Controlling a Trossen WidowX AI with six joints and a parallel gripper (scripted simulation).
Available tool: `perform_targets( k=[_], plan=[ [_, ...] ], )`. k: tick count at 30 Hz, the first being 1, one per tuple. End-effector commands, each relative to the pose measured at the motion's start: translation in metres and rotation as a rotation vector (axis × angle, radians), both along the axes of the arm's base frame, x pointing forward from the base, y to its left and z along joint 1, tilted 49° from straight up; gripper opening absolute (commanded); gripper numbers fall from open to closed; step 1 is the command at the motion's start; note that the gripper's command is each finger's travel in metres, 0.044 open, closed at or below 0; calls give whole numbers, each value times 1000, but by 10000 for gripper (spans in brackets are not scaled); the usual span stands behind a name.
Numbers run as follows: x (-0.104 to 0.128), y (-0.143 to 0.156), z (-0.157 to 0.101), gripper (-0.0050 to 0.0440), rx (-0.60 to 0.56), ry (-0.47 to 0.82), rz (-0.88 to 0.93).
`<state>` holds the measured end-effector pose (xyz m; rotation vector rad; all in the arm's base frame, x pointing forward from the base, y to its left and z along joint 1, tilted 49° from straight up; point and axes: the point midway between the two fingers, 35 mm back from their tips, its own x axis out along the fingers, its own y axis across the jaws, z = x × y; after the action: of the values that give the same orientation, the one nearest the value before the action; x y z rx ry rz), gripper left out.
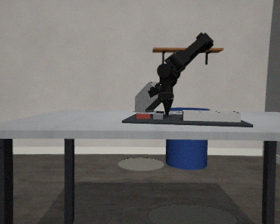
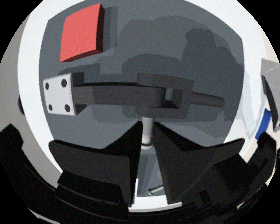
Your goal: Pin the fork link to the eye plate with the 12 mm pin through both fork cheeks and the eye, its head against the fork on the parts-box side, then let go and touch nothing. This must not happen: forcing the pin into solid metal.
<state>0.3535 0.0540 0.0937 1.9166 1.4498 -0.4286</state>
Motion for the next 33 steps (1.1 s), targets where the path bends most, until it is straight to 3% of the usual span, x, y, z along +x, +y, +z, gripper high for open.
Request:
perform_targets(
  k=[1,33],
  plan=[
    [0,1,1,13,-7,4,-3],
    [-1,4,4,13,-7,3,-2]
  ],
)
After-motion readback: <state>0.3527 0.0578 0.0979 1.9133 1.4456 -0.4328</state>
